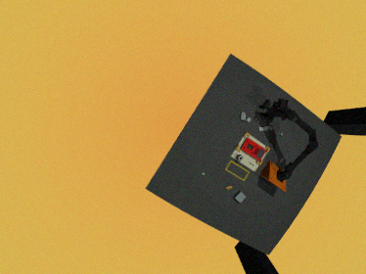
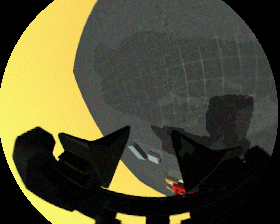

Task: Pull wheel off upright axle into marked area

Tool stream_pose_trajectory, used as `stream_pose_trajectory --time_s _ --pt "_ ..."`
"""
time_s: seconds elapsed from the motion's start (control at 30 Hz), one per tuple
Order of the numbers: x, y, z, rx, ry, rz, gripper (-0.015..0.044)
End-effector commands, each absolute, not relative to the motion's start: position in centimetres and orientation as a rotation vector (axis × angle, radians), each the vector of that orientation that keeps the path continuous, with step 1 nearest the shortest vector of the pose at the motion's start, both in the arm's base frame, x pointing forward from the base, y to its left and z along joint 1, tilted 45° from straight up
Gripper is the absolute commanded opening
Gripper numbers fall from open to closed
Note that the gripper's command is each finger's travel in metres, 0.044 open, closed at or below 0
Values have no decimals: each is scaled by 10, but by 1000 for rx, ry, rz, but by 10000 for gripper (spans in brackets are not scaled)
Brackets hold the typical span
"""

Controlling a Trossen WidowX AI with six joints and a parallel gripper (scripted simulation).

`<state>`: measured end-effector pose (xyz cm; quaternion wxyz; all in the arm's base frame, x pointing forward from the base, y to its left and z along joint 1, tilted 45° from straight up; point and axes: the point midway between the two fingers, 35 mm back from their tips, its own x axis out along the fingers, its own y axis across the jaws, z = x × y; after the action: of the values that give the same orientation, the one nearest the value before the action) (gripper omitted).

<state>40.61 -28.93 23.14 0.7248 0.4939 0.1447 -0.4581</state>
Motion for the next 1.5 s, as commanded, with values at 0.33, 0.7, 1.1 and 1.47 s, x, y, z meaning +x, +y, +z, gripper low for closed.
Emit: stream_pose_trajectory --time_s 0.33,0.7,1.1,1.47 --pt "434 -155 124 647 897 -970 300" --pt "406 -17 42 5 1332 -793 300" --pt "356 67 4 -617 1509 -604 300" --pt "363 56 -3 -616 1509 -604 300"
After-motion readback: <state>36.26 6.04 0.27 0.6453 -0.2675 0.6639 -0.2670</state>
